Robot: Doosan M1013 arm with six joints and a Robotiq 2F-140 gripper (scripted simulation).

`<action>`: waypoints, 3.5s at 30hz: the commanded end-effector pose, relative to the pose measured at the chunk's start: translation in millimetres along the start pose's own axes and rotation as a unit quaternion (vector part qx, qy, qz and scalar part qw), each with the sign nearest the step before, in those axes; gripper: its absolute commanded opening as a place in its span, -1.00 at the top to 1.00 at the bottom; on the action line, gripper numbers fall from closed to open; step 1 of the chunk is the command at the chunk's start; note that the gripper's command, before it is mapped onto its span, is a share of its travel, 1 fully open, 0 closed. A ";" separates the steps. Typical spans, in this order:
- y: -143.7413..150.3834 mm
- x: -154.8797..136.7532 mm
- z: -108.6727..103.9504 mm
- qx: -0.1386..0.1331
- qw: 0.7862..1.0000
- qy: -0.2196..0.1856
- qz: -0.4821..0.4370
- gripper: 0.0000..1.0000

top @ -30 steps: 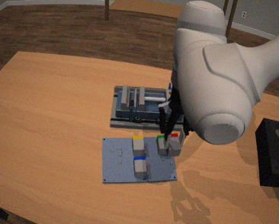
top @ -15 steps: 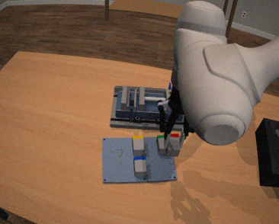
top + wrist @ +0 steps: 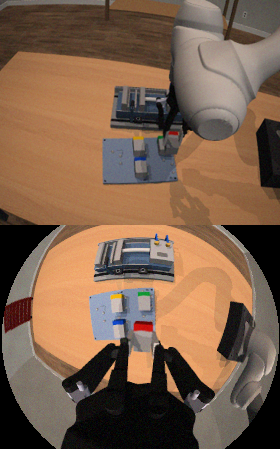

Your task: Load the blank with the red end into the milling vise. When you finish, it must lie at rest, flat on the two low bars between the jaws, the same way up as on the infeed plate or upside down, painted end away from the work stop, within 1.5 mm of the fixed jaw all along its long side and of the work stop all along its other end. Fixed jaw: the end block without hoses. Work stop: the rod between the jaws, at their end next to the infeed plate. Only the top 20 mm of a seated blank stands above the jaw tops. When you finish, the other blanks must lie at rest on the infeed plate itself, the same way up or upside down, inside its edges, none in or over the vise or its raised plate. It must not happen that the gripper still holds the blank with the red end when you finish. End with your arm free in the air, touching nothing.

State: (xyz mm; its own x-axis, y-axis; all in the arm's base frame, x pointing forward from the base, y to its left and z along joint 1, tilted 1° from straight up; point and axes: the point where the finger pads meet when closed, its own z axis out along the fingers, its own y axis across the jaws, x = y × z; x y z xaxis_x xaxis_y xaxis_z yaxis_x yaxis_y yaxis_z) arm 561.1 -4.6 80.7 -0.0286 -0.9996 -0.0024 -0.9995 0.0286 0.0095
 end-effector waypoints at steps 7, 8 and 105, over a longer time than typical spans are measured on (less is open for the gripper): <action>-13.2 28.7 0.8 0.000 1.000 0.000 0.000 1.00; -14.6 31.7 0.9 0.000 1.000 0.000 0.000 1.00; -124.1 271.0 7.8 0.000 1.000 0.000 0.000 1.00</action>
State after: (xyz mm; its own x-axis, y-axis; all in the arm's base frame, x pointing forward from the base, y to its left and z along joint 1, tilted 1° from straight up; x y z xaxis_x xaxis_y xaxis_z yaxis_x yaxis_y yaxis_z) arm 675.6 -275.2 71.0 -0.0293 -0.9996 -0.0022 -0.9995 0.0293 0.0094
